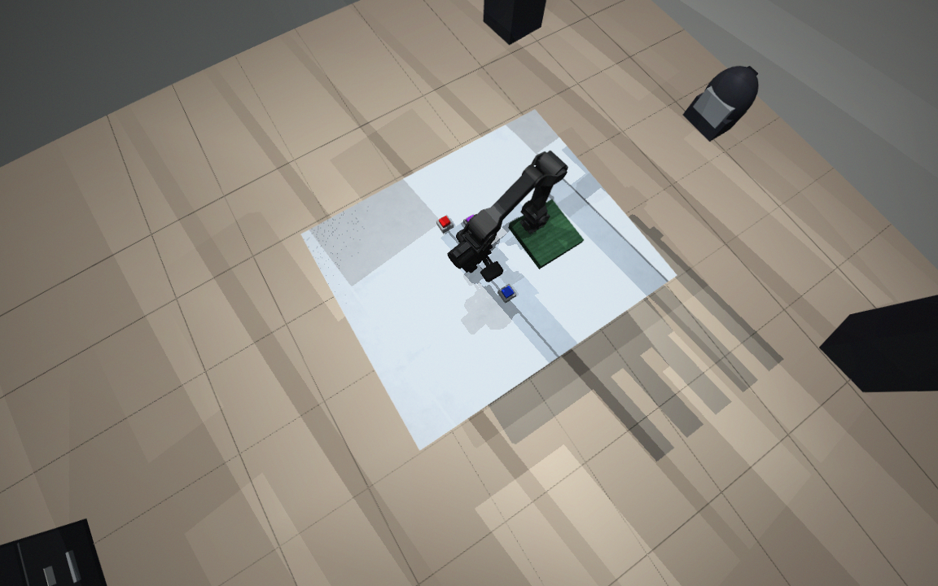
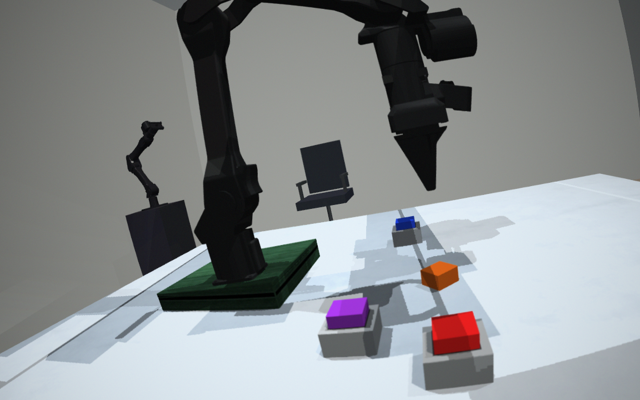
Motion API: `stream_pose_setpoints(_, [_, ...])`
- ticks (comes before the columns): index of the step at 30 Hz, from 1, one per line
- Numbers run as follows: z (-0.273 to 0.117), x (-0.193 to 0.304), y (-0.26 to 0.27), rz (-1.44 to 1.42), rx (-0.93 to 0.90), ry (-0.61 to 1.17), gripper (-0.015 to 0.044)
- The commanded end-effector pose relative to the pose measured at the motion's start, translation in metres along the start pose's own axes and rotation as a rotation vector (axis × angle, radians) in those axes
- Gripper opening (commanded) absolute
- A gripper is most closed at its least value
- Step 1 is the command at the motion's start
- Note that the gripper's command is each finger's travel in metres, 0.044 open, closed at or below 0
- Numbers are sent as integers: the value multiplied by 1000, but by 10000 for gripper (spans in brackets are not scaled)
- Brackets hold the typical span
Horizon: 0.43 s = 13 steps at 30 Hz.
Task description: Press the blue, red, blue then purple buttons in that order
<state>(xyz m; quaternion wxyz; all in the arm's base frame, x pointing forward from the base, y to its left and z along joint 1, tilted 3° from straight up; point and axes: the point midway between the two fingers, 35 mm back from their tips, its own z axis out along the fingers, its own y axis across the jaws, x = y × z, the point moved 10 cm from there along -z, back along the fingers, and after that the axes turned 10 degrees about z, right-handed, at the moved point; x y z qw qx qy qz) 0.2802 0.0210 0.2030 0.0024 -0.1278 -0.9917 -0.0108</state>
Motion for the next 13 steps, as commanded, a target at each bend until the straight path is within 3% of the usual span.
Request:
stream_pose_setpoints(1, [-9,10,55,1,-11,8,400])
stream_pose_setpoints(7, [-21,47,135,1,-16,19,400])
stream_pose_setpoints(13, [-22,53,144,1,-16,21,400])
